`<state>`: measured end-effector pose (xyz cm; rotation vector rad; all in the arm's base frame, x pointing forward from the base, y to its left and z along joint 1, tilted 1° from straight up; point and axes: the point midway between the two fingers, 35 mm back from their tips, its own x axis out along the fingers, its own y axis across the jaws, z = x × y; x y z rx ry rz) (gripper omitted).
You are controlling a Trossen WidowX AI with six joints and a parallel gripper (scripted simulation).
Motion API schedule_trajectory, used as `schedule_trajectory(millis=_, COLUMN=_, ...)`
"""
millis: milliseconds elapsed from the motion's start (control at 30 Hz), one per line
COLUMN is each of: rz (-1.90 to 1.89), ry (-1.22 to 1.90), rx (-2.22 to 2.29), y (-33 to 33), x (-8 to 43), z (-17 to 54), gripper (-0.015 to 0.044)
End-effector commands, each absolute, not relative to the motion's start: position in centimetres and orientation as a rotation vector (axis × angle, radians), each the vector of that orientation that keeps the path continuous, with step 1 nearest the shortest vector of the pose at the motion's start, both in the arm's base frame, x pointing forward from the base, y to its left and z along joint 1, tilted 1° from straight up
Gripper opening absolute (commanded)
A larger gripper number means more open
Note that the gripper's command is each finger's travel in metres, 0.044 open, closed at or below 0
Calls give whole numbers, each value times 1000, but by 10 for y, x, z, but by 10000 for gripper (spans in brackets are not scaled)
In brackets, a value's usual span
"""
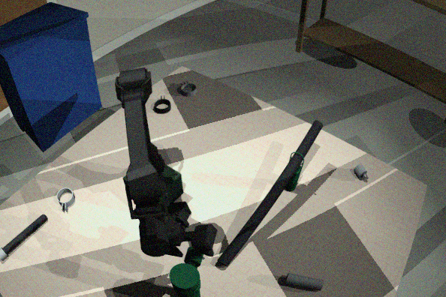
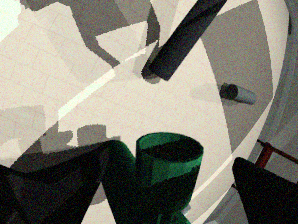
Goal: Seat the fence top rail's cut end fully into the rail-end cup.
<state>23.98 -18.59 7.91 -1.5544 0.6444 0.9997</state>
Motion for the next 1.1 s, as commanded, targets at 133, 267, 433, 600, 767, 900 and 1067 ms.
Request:
schedule_trajectory(millis=133, rz=1011, ry=649, rx=-1538, y=-181, x=244, z=63, gripper=440)
schedule_trajectory(millis=267, rz=1010, ry=649, rx=-1538, y=-179, x=247, z=57, gripper=440)
schedule_trajectory(millis=433, rz=1010, ry=648, rx=-1538, y=-178, x=249, z=52, gripper=440)
schedule_trajectory(millis=600, rz=1010, ry=648, rx=-1538, y=-178, x=249, z=52, gripper=414)
schedule_trajectory(millis=767, rz=1010, ry=648, rx=-1538, y=-178, x=249, z=52, gripper=282)
schedule_trajectory(millis=900, rz=1010, ry=648, rx=-1538, y=-178, x=249, z=52, gripper=177)
schedule_trajectory(millis=1067, rz=1010, ry=648, rx=-1538, y=-178, x=249, z=52, gripper=105)
